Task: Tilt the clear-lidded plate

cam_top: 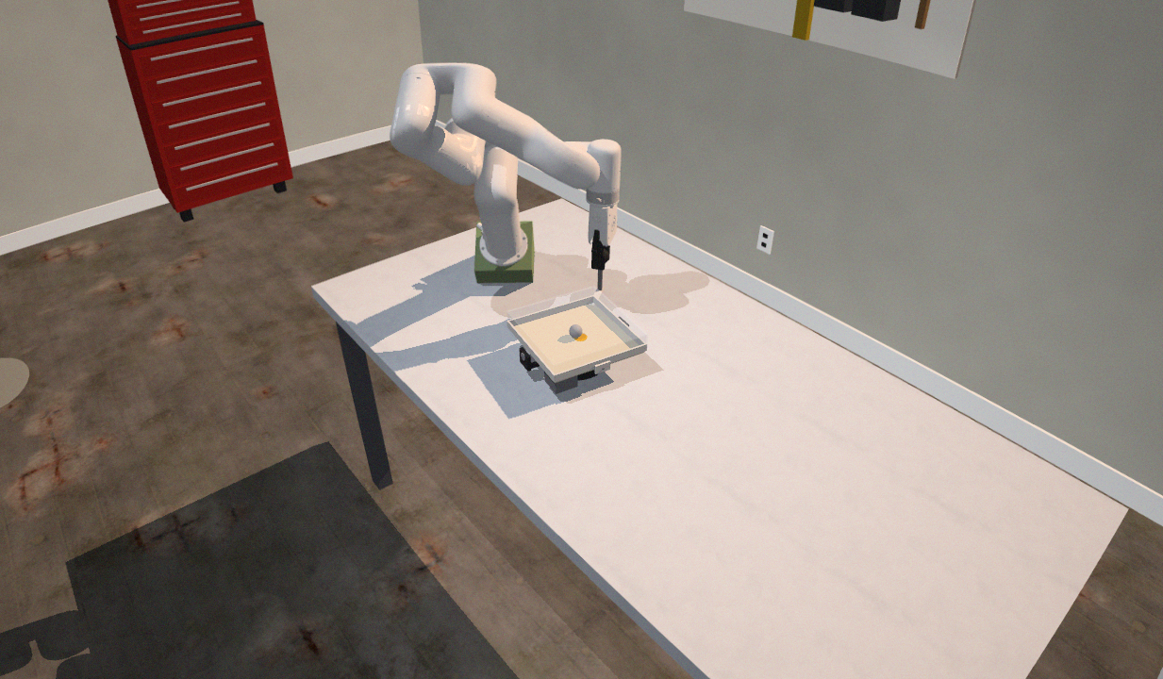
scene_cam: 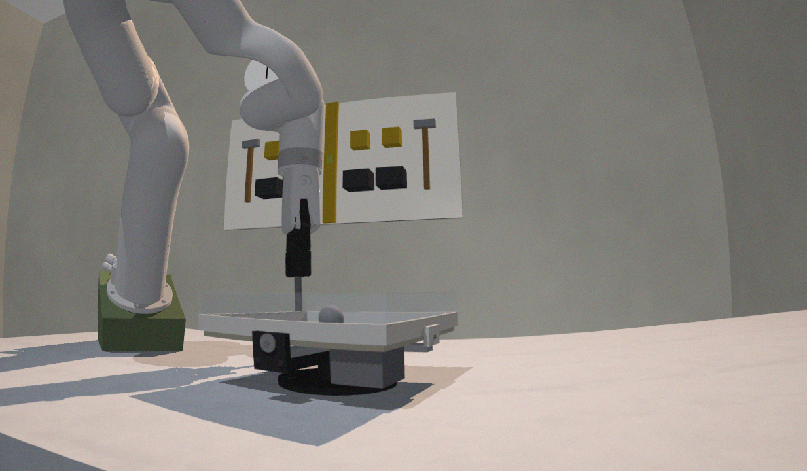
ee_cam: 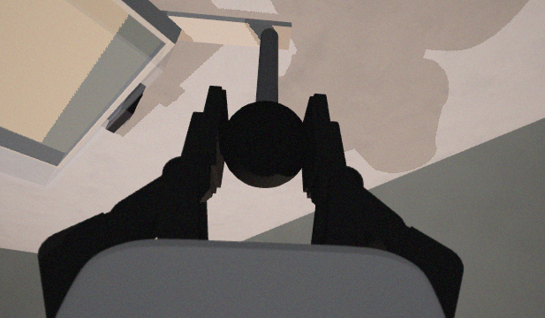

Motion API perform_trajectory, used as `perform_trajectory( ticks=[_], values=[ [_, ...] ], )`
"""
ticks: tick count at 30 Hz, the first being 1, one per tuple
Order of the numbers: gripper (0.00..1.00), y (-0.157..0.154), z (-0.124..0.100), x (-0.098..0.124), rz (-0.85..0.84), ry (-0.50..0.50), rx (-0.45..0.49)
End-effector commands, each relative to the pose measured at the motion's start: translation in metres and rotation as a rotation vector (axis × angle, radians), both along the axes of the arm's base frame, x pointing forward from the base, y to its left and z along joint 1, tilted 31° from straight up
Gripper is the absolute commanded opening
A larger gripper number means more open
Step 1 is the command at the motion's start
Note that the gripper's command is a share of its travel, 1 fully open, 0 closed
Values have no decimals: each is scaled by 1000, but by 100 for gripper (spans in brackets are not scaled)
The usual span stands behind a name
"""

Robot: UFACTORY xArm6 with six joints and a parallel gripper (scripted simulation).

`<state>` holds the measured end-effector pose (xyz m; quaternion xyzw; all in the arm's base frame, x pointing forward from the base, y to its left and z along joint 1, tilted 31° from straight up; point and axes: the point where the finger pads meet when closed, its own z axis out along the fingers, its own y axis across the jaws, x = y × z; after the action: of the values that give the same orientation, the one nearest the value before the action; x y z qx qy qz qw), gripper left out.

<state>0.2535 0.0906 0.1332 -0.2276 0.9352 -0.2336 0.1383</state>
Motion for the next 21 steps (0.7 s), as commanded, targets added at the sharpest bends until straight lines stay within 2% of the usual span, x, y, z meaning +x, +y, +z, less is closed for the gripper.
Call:
perform_trajectory(
  ticks=[1, 21],
  values=[
    [0, 0, 1, 0, 0, -1, 2],
    [0, 1, 0, 1, 0, -1, 2]
  ],
)
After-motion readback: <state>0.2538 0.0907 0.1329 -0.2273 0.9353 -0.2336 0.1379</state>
